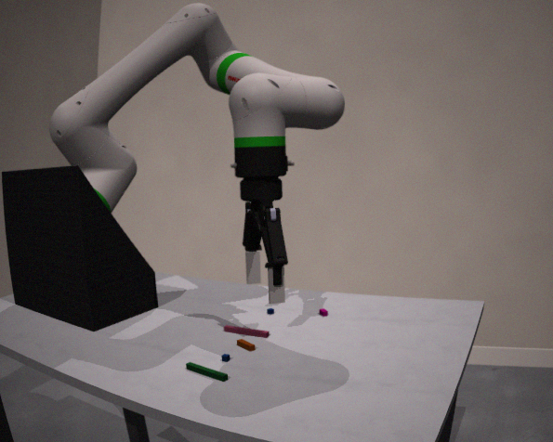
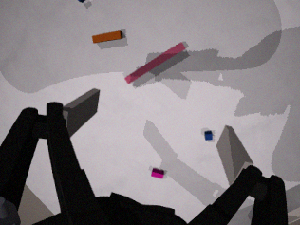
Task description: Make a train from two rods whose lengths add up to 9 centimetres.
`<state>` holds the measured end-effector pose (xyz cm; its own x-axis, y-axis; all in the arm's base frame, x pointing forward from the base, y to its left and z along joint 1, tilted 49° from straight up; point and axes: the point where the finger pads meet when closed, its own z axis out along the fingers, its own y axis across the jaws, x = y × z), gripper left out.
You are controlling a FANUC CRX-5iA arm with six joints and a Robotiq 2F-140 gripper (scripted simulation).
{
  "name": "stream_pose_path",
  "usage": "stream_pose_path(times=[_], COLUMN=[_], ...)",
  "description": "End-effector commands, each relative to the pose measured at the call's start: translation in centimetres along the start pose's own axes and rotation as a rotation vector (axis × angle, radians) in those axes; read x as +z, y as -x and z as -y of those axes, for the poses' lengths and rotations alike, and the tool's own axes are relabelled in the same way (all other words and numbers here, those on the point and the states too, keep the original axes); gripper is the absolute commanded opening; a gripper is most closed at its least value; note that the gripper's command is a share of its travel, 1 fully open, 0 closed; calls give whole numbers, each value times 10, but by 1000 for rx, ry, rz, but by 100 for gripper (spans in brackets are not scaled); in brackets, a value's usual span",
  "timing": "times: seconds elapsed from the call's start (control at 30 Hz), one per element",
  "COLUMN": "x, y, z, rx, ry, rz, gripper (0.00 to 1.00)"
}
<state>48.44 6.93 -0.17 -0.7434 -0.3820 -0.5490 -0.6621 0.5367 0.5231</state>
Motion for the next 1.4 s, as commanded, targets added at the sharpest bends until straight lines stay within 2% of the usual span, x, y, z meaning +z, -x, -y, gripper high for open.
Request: stream_pose_path(times=[0.0,0.63,0.73,0.8,0.9,1.3,1.37], x=[0,0,-1,-1,-2,-2,-2], y=[0,-1,-12,-12,-37,-100,-100], z=[0,2,17,17,50,112,112], rx=[0,-7,-81,-81,-246,-589,-589], ry=[0,-1,-3,-3,-5,-3,-3], rz=[0,0,-2,-2,-5,-5,-5], gripper=[100,100,100,100,100,100,100])
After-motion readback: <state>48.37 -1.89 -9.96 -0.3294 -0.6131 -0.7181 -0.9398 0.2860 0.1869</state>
